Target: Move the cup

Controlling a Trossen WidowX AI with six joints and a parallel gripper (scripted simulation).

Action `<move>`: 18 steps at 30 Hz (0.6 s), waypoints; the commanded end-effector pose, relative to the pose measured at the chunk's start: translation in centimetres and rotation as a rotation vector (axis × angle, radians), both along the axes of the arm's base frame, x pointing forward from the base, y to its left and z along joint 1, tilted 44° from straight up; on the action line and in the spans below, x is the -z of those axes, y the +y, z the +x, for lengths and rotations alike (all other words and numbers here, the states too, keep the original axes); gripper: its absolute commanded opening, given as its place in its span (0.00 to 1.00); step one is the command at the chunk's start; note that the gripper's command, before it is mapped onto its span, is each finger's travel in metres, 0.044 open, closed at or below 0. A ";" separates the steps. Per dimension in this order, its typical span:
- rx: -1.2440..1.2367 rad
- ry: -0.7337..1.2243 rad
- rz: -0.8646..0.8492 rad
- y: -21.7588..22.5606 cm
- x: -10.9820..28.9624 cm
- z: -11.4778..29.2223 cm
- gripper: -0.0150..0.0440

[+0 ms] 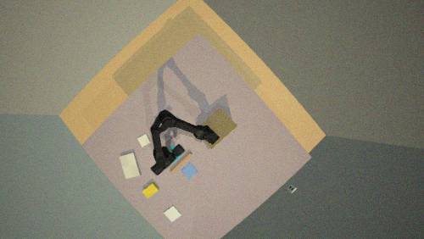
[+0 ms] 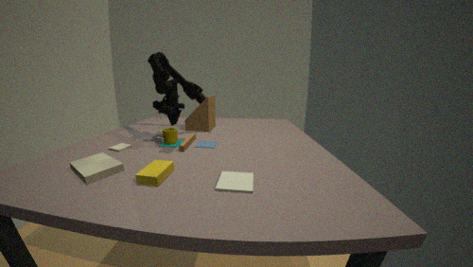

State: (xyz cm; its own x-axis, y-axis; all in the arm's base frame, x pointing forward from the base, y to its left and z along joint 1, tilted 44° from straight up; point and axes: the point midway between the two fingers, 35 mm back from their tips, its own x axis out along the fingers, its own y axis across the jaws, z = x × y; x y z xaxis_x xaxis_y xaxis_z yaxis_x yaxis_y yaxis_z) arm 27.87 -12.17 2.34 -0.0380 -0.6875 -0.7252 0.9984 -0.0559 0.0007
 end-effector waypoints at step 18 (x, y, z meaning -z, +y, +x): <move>0.001 -0.005 0.002 2.5 -2.3 0.2 1.00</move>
